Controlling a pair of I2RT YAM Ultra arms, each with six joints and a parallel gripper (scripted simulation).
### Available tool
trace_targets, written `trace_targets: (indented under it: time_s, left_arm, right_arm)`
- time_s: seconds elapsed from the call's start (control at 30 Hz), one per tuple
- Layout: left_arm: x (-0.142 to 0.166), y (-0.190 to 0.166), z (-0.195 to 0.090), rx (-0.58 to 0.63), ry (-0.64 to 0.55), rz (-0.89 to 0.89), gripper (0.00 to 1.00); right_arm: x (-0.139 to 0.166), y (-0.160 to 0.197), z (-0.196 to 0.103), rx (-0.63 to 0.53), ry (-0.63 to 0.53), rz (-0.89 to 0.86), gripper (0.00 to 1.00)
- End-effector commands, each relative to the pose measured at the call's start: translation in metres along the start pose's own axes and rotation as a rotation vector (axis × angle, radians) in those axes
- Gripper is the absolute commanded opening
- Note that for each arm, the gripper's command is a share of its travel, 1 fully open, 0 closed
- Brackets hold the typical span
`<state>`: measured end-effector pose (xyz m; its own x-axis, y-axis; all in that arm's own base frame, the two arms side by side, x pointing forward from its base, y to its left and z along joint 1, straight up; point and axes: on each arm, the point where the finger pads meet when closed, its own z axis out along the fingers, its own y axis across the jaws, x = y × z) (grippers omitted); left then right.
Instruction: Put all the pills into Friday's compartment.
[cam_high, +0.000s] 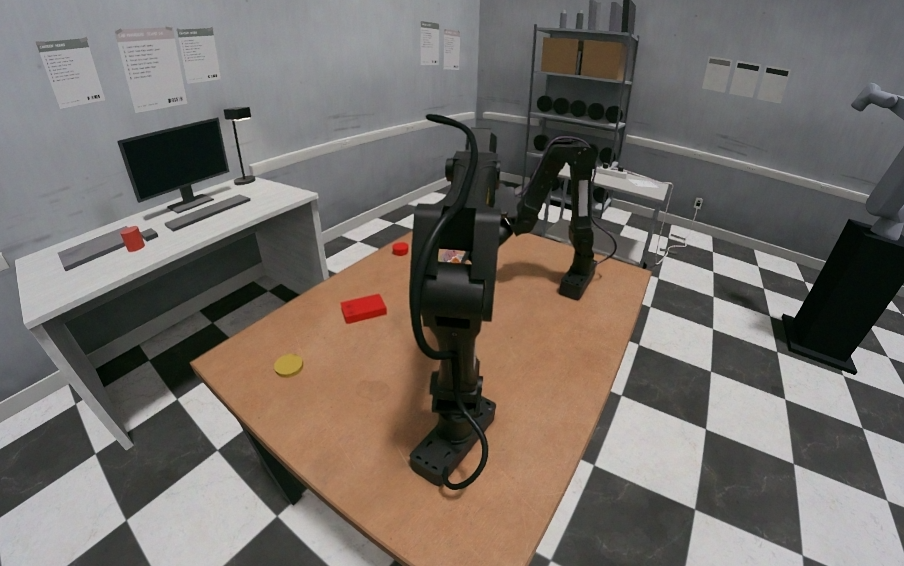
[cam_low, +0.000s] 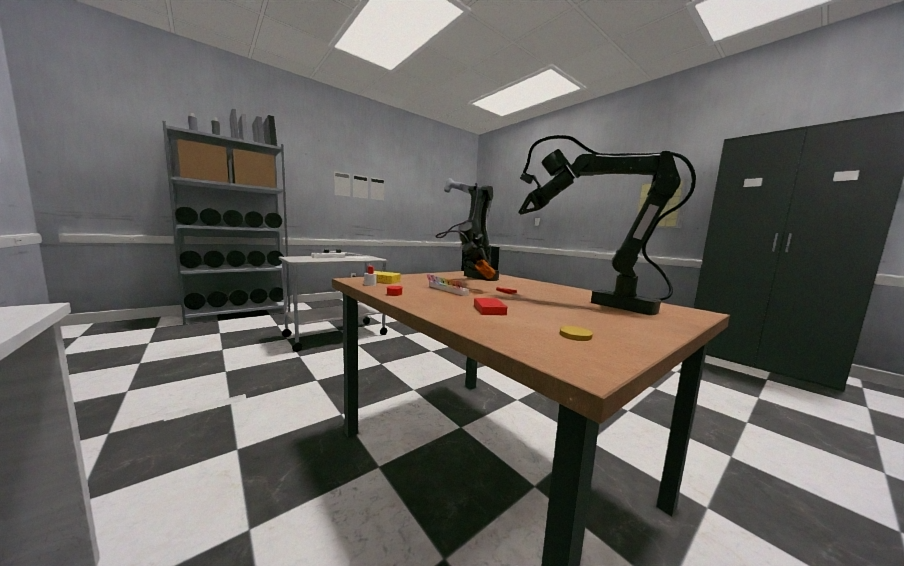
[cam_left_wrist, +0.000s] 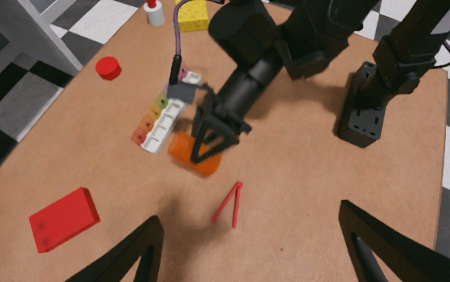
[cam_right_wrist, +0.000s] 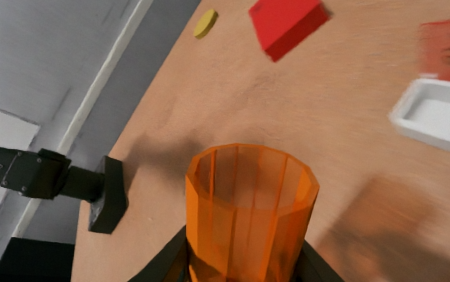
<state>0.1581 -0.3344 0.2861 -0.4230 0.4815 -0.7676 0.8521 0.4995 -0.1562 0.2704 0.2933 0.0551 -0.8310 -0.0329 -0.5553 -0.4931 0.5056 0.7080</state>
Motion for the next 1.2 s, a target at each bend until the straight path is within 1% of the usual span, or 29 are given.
trace_targets:
  time_s: [0.0, 0.13, 0.27, 0.37, 0.57, 0.67, 0.73, 0.8, 1.0, 1.03, 1.1, 1.17]
  left_arm:
    - [-0.01, -0.003, -0.006, 0.006, -0.03, 0.002, 1.0]
    - [-0.01, -0.003, -0.006, 0.006, -0.03, 0.002, 1.0]
    - [-0.01, -0.003, -0.006, 0.006, -0.03, 0.002, 1.0]
    - [-0.01, -0.003, -0.006, 0.006, -0.03, 0.002, 1.0]
    - [-0.01, -0.003, -0.006, 0.006, -0.03, 0.002, 1.0]
    - [-0.01, -0.003, -0.006, 0.006, -0.03, 0.002, 1.0]
    - [-0.01, -0.003, -0.006, 0.006, -0.03, 0.002, 1.0]
    - [-0.01, -0.003, -0.006, 0.006, -0.03, 0.002, 1.0]
    - [-0.01, -0.003, -0.006, 0.006, -0.03, 0.002, 1.0]
    - [-0.01, -0.003, -0.006, 0.006, -0.03, 0.002, 1.0]
    - [-0.01, -0.003, -0.006, 0.006, -0.03, 0.002, 1.0]
    - [-0.01, -0.003, -0.006, 0.006, -0.03, 0.002, 1.0]
  right_arm:
    - [-0.026, 0.01, 0.027, 0.054, -0.124, 0.023, 0.36]
    - [-0.014, 0.053, 0.067, 0.018, -0.084, -0.004, 0.36]
    - [-0.01, 0.077, 0.09, 0.001, -0.067, -0.016, 0.36]
    - [-0.005, 0.087, 0.101, 0.003, -0.038, -0.017, 0.36]
    - [-0.011, 0.102, 0.103, -0.033, -0.051, -0.033, 0.36]
    - [-0.015, 0.094, 0.102, 0.01, -0.088, -0.057, 0.36]
    - [-0.026, 0.095, 0.099, 0.04, -0.153, -0.082, 0.36]
    - [-0.032, 0.092, 0.097, 0.104, -0.225, -0.117, 0.36]
    - [-0.023, 0.085, 0.094, 0.29, -0.376, -0.228, 0.36]
    - [-0.026, 0.089, 0.094, 0.302, -0.405, -0.243, 0.36]
    - [-0.026, 0.089, 0.094, 0.302, -0.405, -0.243, 0.36]
    - [-0.031, 0.093, 0.093, 0.337, -0.459, -0.268, 0.36]
